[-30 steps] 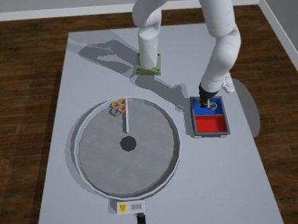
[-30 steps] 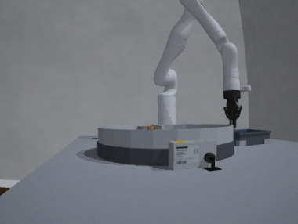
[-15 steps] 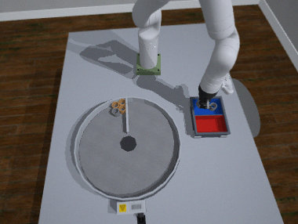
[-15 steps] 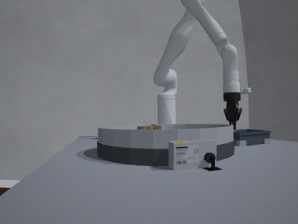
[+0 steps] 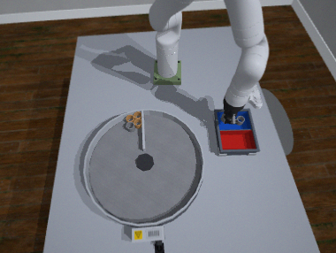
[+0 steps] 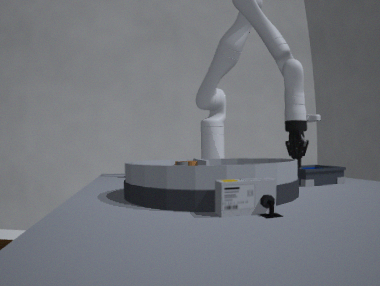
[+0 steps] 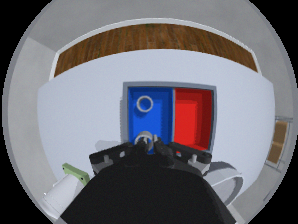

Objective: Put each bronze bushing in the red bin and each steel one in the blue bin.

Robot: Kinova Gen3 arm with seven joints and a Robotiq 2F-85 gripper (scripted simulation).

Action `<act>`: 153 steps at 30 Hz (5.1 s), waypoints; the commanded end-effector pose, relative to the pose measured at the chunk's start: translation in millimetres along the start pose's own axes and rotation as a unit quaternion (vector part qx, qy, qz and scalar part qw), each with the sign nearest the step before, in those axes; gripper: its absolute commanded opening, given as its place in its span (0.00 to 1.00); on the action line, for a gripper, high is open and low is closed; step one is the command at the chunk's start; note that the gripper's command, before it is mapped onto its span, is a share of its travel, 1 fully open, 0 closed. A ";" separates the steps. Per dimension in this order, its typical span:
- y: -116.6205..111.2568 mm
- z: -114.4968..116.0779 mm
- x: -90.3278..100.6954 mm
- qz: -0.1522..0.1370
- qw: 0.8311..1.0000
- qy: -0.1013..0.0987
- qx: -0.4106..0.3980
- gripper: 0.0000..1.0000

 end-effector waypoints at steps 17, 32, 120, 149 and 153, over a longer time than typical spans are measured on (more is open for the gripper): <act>-0.2 -0.6 -8.7 0.000 1.000 -0.001 0.001 0.00; -0.2 -0.7 -16.0 -0.001 1.000 -0.001 0.001 0.00; -0.2 -0.6 -28.0 0.000 1.000 -0.001 0.001 0.16; -0.3 -0.2 -26.1 -0.001 1.000 -0.001 0.001 0.16; -0.3 0.2 -24.2 -0.001 1.000 -0.001 0.001 0.16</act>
Point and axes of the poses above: the point where the finger pads meet when closed, its own x axis back along the fingers, its own z axis across the jaws, y = z × x, the point moved 9 cm from there along x, back along the fingers, and after that the axes turned 9 degrees about -x, right-handed, at the moved point
